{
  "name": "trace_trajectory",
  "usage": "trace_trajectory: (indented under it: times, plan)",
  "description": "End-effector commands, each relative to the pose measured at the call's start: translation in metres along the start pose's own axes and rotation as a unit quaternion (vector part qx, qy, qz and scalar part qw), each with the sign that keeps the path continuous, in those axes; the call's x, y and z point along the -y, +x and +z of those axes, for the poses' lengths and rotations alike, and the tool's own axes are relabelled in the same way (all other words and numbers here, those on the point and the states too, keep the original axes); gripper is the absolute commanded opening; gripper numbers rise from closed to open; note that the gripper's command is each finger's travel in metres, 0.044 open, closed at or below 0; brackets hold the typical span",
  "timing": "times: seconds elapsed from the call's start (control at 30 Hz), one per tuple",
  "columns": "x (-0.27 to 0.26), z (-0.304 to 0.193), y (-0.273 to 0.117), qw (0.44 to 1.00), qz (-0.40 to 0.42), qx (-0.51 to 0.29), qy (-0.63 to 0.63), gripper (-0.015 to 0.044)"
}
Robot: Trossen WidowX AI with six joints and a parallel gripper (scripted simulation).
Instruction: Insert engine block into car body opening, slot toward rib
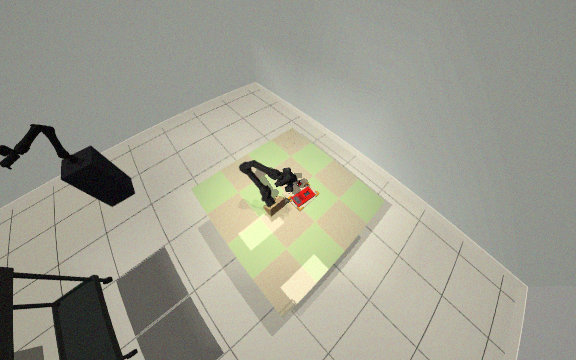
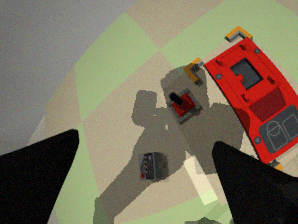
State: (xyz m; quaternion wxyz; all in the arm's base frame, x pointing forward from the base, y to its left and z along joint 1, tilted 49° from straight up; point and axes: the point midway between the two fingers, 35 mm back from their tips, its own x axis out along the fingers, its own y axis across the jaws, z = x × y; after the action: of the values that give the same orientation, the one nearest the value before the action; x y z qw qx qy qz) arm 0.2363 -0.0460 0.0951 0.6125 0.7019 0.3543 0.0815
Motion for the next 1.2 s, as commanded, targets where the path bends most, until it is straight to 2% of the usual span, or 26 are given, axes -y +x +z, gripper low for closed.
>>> trace_trajectory:
  times: [0.0, 0.57, 1.17]
  plan:
    - [-0.004, 0.001, 0.004, 0.998, -0.011, -0.01, -0.066, 0.044]
    - [-0.012, -0.005, 0.023, 0.941, -0.038, -0.074, -0.329, 0.044]
    - [-0.019, -0.015, 0.043, 0.801, -0.037, -0.156, -0.577, 0.044]
